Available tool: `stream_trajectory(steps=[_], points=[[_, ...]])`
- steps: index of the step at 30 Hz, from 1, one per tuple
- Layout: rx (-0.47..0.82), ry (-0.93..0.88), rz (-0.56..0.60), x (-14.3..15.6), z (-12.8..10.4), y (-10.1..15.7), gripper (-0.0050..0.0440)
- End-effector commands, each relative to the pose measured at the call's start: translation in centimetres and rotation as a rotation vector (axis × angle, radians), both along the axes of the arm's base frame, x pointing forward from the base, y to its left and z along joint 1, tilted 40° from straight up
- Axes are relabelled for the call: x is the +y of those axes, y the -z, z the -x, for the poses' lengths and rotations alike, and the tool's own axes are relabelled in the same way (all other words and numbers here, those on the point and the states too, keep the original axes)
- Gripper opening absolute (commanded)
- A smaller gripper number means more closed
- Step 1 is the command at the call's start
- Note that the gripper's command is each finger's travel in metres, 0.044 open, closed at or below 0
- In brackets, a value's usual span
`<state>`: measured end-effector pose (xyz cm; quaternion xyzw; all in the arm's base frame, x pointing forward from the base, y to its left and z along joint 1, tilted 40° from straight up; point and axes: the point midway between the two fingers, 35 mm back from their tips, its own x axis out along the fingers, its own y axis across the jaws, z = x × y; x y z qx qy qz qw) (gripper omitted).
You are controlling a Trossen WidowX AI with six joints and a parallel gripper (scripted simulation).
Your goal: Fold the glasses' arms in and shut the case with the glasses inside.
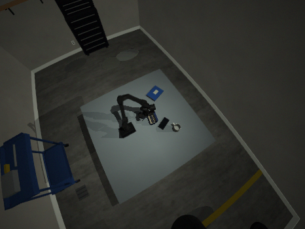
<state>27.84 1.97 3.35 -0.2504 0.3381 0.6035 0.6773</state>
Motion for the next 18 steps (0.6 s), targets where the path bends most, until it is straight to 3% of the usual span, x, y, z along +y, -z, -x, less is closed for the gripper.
stream_trajectory(steps=[1,18], points=[[0.004,-0.005,0.004,-0.2,-0.04,0.46,0.0],[0.004,-0.005,0.004,-0.82,-0.35,1.15,0.0]])
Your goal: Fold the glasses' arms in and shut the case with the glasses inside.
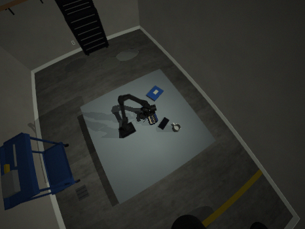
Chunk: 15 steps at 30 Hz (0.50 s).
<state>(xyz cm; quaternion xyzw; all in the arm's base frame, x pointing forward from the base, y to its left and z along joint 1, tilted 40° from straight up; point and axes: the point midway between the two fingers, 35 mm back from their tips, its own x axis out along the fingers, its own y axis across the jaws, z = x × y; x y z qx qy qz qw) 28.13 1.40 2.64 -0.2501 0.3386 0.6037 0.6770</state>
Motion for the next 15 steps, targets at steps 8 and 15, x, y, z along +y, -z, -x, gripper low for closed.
stream_trajectory(steps=[8,15], points=[[0.003,-0.004,0.003,-0.57,-0.25,0.71,0.0],[0.003,-0.004,0.003,-0.83,-0.52,0.91,0.0]])
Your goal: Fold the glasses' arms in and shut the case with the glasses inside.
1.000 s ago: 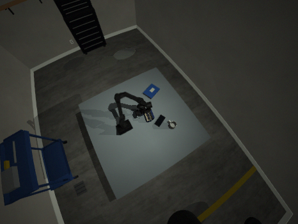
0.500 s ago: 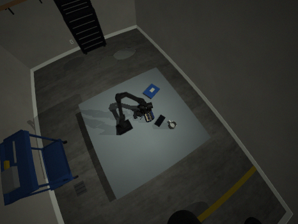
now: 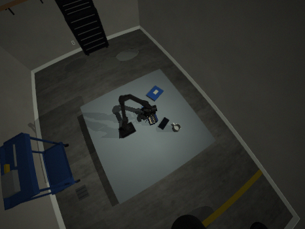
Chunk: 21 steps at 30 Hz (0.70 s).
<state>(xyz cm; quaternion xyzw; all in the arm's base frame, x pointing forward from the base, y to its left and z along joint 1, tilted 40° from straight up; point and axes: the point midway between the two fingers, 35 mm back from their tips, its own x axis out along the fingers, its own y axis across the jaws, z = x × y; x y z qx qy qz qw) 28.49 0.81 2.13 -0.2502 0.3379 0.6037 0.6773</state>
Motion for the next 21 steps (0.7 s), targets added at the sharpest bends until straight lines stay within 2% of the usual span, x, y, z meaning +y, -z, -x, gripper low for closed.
stream_trajectory(steps=[1,21], points=[[0.004,-0.004,0.004,-0.27,-0.19,0.44,0.0],[0.004,-0.004,0.004,-1.08,-0.98,1.06,0.0]])
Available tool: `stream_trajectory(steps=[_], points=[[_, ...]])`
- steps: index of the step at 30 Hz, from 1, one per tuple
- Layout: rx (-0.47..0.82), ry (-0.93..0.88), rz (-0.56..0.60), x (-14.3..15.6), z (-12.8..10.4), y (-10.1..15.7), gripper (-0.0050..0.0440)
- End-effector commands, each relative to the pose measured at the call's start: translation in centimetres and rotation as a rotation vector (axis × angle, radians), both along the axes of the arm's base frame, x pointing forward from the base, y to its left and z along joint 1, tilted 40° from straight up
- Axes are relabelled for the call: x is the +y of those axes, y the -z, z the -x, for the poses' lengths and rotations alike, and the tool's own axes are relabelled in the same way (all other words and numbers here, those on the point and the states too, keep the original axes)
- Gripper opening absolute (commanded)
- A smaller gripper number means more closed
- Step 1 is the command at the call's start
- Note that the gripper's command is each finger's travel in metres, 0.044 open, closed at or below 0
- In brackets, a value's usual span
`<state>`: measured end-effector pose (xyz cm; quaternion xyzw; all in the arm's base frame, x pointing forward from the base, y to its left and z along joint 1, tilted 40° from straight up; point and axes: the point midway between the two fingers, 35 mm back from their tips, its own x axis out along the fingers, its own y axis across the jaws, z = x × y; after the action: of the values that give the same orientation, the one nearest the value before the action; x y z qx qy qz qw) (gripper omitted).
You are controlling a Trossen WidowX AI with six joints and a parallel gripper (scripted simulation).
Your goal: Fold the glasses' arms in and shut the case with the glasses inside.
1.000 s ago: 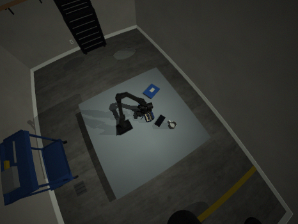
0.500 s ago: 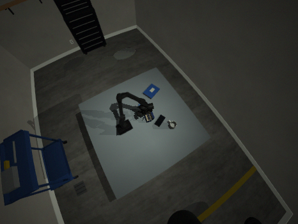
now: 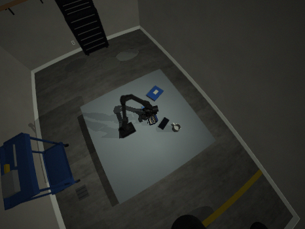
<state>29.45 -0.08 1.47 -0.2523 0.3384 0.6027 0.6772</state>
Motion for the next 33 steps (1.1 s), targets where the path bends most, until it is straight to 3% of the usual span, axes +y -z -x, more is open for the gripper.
stream_trajectory(steps=[1,16,33], points=[[0.006,-0.004,0.0,-0.2,0.0,0.4,0.0],[0.006,-0.004,0.0,-1.3,-1.8,1.0,0.0],[0.006,-0.004,0.0,-2.1,-1.9,1.7,0.0]])
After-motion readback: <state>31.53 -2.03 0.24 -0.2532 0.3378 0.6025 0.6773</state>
